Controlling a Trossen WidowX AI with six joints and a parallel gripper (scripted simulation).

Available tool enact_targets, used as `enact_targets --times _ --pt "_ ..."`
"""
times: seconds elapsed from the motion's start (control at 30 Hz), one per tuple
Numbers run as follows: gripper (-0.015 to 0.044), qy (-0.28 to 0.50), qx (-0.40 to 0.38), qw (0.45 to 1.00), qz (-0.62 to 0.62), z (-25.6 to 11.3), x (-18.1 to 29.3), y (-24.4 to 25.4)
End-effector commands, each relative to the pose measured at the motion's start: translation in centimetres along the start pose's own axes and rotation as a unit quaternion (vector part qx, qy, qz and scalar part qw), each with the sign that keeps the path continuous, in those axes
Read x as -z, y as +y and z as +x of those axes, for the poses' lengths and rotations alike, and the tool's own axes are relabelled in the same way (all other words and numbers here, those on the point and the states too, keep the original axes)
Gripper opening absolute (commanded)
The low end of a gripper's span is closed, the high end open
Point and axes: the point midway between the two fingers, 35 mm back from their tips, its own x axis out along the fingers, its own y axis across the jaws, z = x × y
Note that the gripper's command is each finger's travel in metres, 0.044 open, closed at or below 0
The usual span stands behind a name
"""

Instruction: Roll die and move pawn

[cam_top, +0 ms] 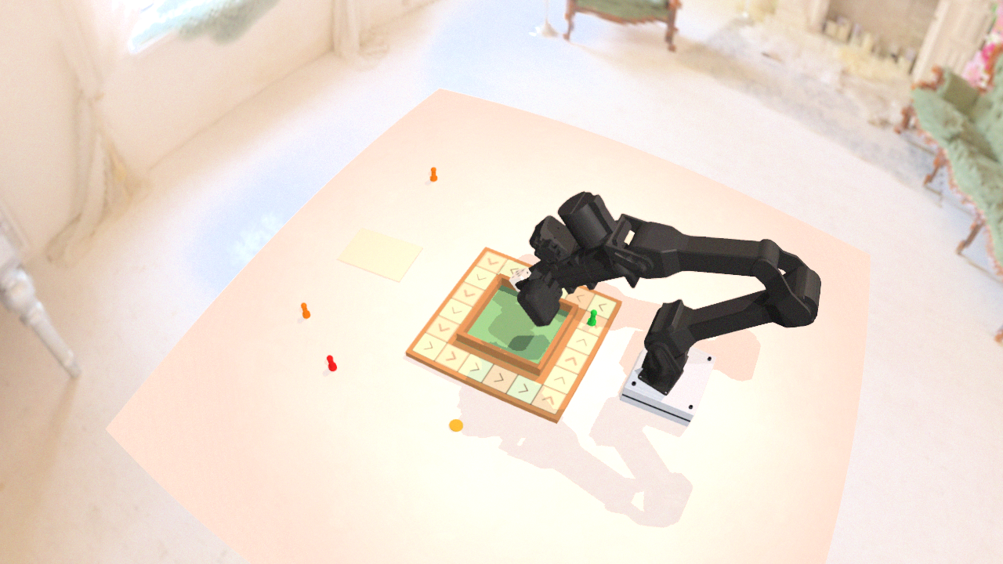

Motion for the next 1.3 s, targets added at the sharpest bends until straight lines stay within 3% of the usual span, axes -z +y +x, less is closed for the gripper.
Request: enact_targets --times 0.0,0.23,0.5,0.57,0.77,1.1,1.17,1.23,1.27 --pt "0.0053 0.001 0.0 1.0 0.0 0.0 0.0 0.0" --pt "0.0236 0.0 0.0 1.0 0.0 -0.1 -0.1 0.0" --pt "0.044 -0.001 -0.002 1.0 -0.002 -2.6 -3.0 0.0" --pt "0.044 0.016 -0.002 1.0 -0.002 -2.4 -3.0 0.0" --pt "0.044 0.167 -0.002 0.986 -0.002 -0.6 -2.3 0.0" --pt "0.044 0.39 -0.001 0.921 -0.002 2.3 -0.8 0.0" --pt "0.044 0.403 -0.001 0.915 -0.002 2.5 -0.7 0.0" --pt "0.044 0.364 0.001 0.931 -0.003 2.0 -1.1 0.0" --pt "0.0414 0.365 -0.001 0.931 -0.008 2.0 -0.9 -0.2"
